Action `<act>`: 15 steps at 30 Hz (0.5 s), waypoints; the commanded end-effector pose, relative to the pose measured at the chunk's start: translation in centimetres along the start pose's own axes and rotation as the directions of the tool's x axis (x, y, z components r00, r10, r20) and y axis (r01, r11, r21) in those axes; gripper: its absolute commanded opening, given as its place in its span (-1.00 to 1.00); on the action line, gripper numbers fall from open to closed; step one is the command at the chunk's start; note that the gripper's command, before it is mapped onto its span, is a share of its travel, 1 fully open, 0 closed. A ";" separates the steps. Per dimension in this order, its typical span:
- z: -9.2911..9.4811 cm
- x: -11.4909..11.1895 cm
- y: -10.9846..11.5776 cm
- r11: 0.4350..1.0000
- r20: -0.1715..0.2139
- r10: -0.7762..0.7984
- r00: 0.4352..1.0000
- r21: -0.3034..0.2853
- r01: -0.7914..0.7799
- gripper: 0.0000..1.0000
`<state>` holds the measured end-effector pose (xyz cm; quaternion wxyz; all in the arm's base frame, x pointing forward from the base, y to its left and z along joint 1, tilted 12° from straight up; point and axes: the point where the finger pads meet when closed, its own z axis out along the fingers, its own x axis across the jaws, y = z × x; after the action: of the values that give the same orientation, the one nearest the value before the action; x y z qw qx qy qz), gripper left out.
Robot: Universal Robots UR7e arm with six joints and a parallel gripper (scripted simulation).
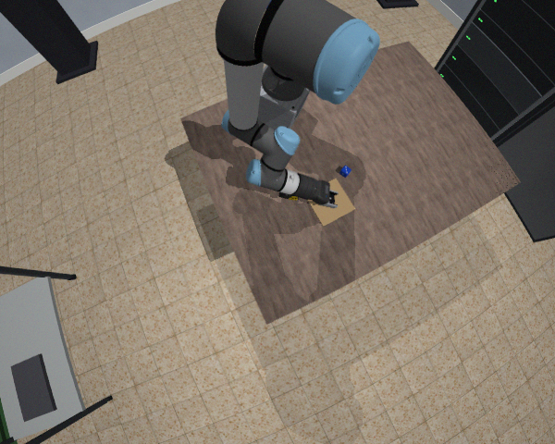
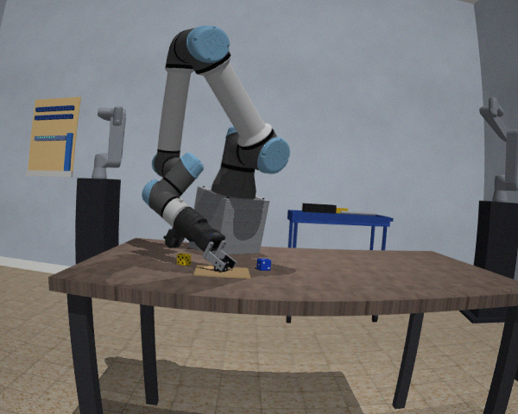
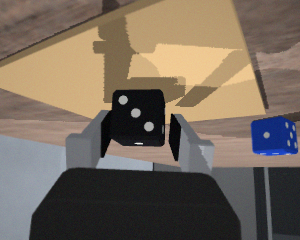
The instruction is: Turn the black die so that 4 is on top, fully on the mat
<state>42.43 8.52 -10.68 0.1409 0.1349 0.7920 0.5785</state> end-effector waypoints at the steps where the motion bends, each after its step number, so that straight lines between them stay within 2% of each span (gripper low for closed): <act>1: -0.3 -0.2 0.0 1.000 0.000 -0.003 1.000 0.001 0.003 0.74; 8: -1.6 -0.2 0.0 1.000 0.000 -0.003 1.000 0.001 0.003 0.74; 15: -4.1 -0.2 0.0 1.000 0.000 -0.003 1.000 0.001 0.003 0.74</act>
<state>41.58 6.48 -10.02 0.1413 0.1362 0.7923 0.5776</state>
